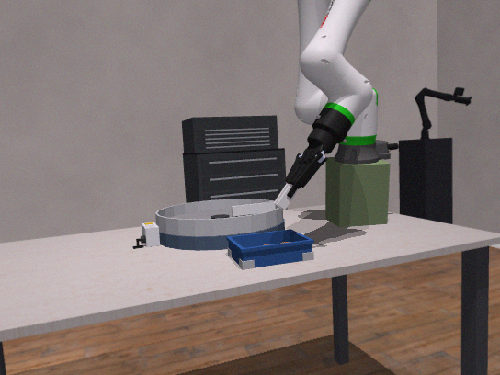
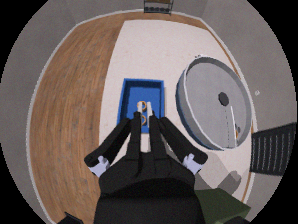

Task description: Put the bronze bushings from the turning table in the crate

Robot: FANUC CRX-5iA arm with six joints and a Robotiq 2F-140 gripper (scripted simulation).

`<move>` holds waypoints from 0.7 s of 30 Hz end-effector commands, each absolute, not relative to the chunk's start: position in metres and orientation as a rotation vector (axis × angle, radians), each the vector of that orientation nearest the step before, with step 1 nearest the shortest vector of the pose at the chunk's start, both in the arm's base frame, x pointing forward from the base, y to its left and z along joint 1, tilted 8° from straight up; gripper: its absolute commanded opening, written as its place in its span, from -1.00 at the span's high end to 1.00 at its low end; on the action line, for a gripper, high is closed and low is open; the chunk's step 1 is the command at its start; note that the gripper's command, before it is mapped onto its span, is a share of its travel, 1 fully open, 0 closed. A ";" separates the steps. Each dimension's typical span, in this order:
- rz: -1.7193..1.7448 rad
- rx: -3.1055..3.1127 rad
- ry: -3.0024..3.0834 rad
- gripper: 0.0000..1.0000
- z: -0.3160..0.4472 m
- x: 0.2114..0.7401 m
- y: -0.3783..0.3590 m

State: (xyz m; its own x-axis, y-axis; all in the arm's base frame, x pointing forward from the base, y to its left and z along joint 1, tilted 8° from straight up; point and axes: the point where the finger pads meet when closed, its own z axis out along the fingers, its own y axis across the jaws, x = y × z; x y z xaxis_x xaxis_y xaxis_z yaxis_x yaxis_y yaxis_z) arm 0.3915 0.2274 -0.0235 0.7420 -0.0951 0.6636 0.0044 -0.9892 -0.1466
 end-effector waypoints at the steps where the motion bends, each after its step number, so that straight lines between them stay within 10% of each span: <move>1: -1.079 -2.801 0.073 0.87 -0.023 0.392 0.227; 21: -1.184 -2.824 0.042 0.87 -0.037 0.459 0.077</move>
State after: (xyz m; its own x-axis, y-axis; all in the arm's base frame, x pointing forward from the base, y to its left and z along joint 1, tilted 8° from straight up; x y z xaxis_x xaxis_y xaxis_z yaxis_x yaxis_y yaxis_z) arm 0.4426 0.1342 -0.0292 0.7063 -0.0753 0.7039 -0.0089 -0.9952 -0.0975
